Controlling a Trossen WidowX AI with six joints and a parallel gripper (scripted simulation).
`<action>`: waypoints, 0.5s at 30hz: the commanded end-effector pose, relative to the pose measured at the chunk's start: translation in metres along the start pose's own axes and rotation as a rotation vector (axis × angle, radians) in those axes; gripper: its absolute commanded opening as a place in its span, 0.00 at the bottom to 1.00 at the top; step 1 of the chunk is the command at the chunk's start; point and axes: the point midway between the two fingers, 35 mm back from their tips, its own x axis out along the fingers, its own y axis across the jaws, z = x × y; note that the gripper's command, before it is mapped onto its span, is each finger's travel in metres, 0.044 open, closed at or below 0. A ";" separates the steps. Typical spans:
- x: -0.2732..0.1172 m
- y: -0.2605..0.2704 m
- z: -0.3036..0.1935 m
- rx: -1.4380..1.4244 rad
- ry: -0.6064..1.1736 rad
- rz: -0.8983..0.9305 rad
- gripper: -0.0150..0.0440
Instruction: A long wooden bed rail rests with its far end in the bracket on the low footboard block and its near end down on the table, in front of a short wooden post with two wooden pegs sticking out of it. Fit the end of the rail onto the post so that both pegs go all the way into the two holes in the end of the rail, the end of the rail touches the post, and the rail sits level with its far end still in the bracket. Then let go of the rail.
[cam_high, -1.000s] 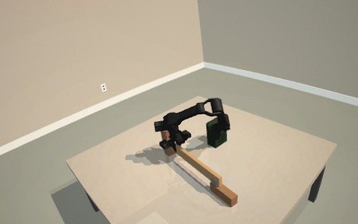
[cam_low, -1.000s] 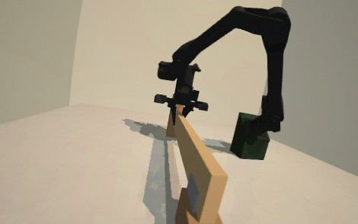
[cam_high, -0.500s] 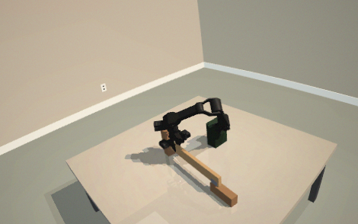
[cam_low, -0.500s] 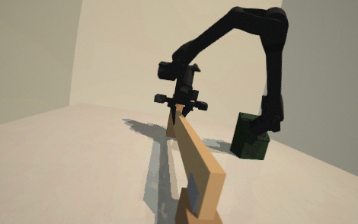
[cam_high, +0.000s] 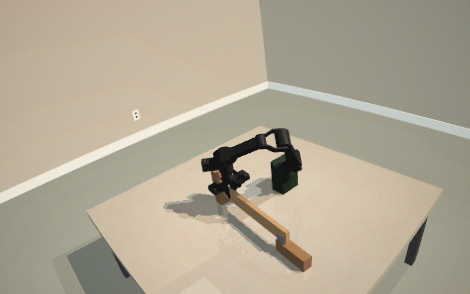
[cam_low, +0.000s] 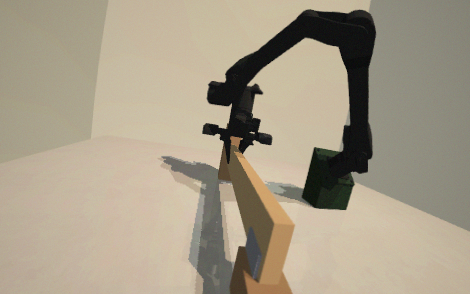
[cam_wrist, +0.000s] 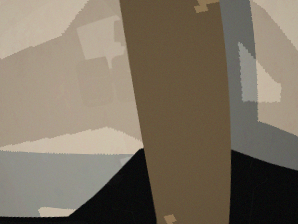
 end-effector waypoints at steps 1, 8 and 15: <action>-0.002 0.000 -0.003 0.001 0.005 -0.007 0.25; -0.003 0.000 -0.006 0.001 0.005 -0.007 0.25; -0.003 0.000 -0.008 0.001 0.005 -0.007 0.25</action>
